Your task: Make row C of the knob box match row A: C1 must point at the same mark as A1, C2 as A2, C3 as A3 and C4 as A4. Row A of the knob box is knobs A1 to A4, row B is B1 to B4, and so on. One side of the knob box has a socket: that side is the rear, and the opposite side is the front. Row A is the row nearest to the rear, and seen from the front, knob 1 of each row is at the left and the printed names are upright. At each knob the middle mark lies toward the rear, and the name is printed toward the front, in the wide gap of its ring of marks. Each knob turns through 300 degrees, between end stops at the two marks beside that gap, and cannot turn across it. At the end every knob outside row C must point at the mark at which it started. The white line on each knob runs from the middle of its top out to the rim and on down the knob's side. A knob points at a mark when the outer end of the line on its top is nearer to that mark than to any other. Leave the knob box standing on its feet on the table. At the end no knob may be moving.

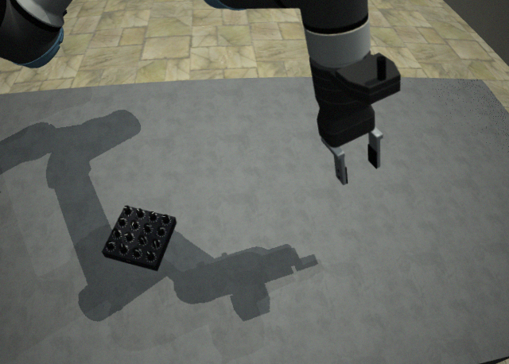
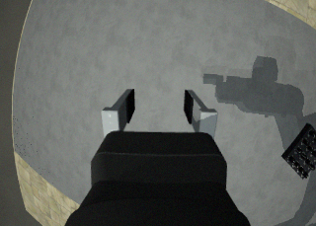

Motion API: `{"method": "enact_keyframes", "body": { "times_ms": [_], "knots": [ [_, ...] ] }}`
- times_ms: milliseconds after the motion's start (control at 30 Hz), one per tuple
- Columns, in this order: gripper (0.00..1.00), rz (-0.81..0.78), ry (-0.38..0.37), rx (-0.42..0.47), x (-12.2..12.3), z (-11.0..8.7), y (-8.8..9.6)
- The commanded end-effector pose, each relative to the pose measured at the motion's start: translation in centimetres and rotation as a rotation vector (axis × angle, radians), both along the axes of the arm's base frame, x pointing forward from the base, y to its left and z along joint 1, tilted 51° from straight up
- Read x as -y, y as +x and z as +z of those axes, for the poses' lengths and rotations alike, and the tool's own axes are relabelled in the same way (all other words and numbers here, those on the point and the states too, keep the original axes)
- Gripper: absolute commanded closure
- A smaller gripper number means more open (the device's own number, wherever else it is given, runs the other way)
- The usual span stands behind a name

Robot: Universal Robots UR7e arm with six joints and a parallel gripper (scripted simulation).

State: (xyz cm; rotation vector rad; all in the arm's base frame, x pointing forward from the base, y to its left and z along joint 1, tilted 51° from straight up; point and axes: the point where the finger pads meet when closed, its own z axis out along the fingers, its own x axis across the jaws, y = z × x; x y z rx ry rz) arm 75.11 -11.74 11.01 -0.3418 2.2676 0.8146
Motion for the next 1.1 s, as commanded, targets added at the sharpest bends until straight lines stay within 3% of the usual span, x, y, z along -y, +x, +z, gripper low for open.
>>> {"method": "enact_keyframes", "body": {
  "times_ms": [0,67,400,567,667,1067],
  "knots": [
    [0.0,0.055,-0.052,0.038,0.5,-2.1,-1.8],
    [0.0,0.093,-0.086,0.059,0.5,-3.9,-3.4],
    [0.0,0.196,-0.163,0.112,0.0,-8.2,-7.6],
    [0.0,0.217,-0.177,0.123,-0.2,-9.0,-8.5],
    [0.0,0.282,-0.215,0.157,-0.8,-11.2,-11.2],
    [0.0,0.409,-0.276,0.227,-2.8,-14.9,-16.5]
  ]
}}
